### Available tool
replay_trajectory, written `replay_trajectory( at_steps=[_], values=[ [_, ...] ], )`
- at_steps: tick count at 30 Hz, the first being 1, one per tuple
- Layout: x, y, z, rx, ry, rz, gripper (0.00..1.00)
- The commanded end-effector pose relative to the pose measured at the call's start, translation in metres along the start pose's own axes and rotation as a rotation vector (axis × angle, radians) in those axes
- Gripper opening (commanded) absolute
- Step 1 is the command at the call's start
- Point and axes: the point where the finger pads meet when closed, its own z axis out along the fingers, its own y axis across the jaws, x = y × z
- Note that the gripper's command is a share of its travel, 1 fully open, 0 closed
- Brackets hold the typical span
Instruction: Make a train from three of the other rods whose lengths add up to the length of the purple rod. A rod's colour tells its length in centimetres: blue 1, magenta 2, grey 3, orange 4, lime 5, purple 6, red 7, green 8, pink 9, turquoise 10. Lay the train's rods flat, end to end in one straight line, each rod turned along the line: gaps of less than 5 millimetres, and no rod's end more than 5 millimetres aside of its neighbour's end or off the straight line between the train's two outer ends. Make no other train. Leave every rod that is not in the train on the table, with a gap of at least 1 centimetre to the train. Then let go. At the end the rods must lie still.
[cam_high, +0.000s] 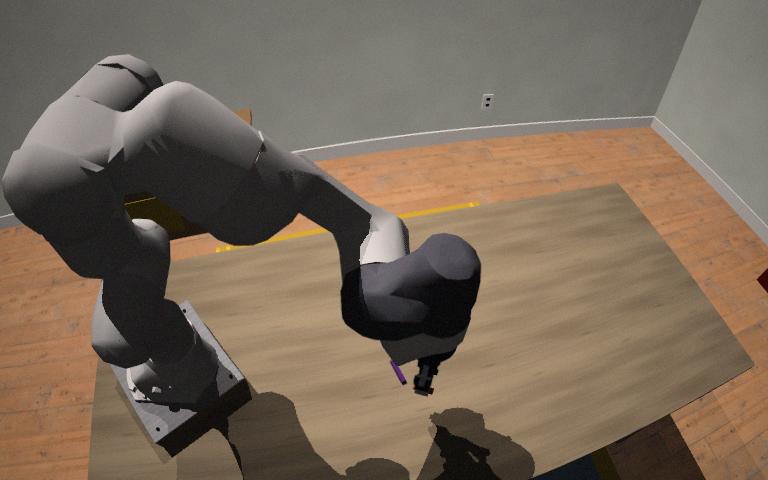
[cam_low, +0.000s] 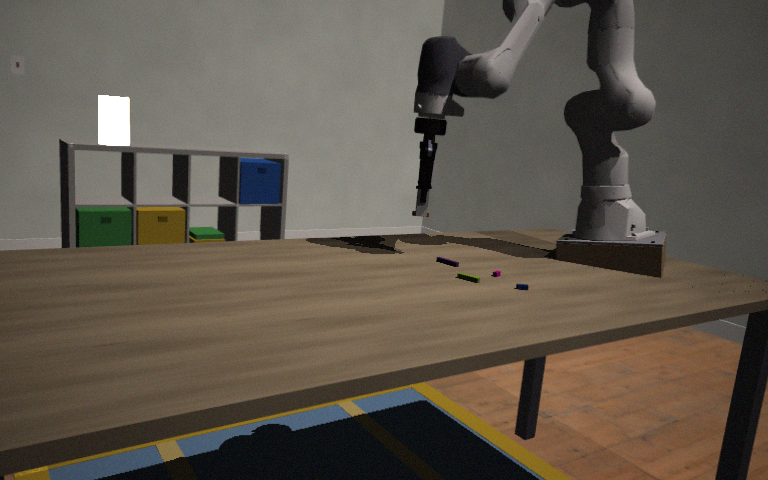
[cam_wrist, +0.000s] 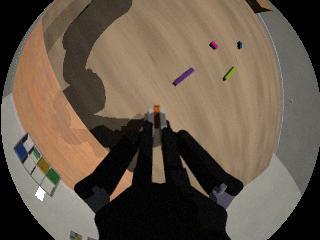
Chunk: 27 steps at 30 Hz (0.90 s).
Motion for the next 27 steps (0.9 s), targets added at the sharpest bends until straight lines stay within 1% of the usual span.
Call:
replay_trajectory(
  at_steps=[1,2,4,6,8,9,11,15,23,25,26,27],
  values=[
    [0.003,0.000,-0.001,0.005,0.008,0.000,0.03],
    [0.004,0.004,-0.001,0.005,0.008,-0.001,0.03],
    [0.017,0.041,0.000,0.007,0.010,-0.012,0.03],
    [0.023,0.056,0.001,0.007,0.010,-0.016,0.03],
    [0.023,0.056,0.001,0.007,0.010,-0.016,0.03],
    [0.036,0.084,0.001,0.008,0.011,-0.025,0.03],
    [0.045,0.100,0.001,0.008,0.011,-0.030,0.03],
    [0.070,0.141,0.001,0.009,0.011,-0.043,0.03],
    [0.132,0.215,0.000,0.007,0.010,-0.069,0.03],
    [0.132,0.215,0.000,0.007,0.010,-0.069,0.03],
    [0.155,0.237,-0.001,0.006,0.008,-0.078,0.03],
    [0.162,0.243,-0.001,0.005,0.008,-0.080,0.03]
  ],
)
